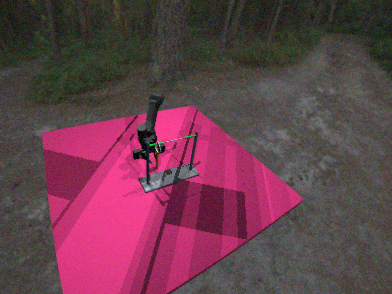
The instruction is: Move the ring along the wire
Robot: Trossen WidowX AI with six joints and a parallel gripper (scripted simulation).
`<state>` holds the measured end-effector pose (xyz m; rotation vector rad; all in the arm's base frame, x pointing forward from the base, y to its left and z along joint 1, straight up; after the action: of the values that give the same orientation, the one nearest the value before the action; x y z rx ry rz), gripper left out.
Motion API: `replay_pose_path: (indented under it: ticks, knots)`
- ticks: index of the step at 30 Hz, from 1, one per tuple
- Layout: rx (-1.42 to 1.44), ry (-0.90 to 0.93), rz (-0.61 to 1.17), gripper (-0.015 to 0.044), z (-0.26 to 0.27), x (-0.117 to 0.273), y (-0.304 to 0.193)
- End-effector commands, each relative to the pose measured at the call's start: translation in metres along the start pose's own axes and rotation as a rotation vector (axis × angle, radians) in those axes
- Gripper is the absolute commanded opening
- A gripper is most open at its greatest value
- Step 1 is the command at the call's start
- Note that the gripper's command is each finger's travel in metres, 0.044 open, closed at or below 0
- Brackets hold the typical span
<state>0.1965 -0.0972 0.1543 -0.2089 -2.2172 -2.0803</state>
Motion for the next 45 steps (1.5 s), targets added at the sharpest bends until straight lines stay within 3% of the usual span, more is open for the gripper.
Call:
replay_pose_path:
  ticks: [1,45]
  knots:
    - [-0.003,-0.004,0.000,0.0160,-0.001,-0.006,0.001]
    - [-0.004,-0.004,-0.008,0.0160,0.002,-0.063,-0.002]
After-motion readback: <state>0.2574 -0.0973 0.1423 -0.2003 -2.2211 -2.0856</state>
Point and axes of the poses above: the point midway between the two fingers, 35 mm back from their tips, its own x axis back along the fingers, its own z axis across the jaws, y = z × x, the point moved 6 cm from there along x, back along the fingers, and after that the axes turned 3 degrees about x, right-handed, at the moved point
